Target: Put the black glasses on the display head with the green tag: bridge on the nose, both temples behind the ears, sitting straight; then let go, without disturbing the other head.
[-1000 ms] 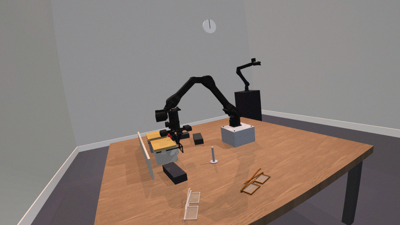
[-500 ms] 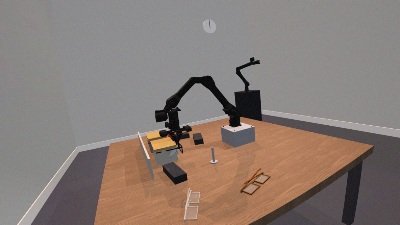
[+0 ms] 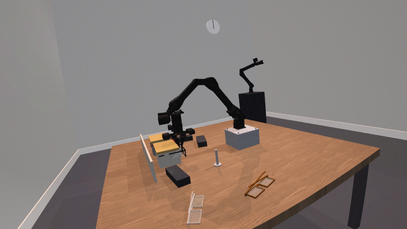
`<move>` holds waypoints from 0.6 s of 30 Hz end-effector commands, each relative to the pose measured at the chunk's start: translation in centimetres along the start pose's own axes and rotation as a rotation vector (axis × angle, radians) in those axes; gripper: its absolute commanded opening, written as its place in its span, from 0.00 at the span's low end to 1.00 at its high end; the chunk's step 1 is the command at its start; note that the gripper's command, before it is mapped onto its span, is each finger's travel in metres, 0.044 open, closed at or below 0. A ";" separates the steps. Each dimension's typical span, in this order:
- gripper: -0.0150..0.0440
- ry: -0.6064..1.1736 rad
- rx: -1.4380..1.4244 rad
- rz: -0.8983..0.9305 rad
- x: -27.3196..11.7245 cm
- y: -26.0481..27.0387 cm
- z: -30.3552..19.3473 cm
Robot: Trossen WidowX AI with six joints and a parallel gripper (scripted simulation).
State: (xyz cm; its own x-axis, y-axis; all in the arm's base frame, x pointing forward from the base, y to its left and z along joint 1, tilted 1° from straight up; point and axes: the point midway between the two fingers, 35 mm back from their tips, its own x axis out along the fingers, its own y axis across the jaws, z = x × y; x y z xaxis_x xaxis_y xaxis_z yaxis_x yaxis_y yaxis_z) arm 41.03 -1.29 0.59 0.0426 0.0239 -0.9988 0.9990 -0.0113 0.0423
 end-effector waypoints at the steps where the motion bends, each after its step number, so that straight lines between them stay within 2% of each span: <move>1: 0.44 0.000 0.000 0.000 0.0 0.0 0.0; 8: 0.44 0.000 0.000 0.000 0.0 0.0 0.0; 13: 0.44 -0.004 0.004 -0.008 -2.9 -0.2 0.1; 18: 0.44 -0.005 0.004 -0.009 -3.1 -0.2 0.1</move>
State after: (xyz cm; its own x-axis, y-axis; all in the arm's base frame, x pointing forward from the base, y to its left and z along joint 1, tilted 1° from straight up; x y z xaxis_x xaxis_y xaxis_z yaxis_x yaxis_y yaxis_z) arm 40.59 -1.39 3.13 0.0270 0.0231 -0.9994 0.9996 -0.0138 0.0267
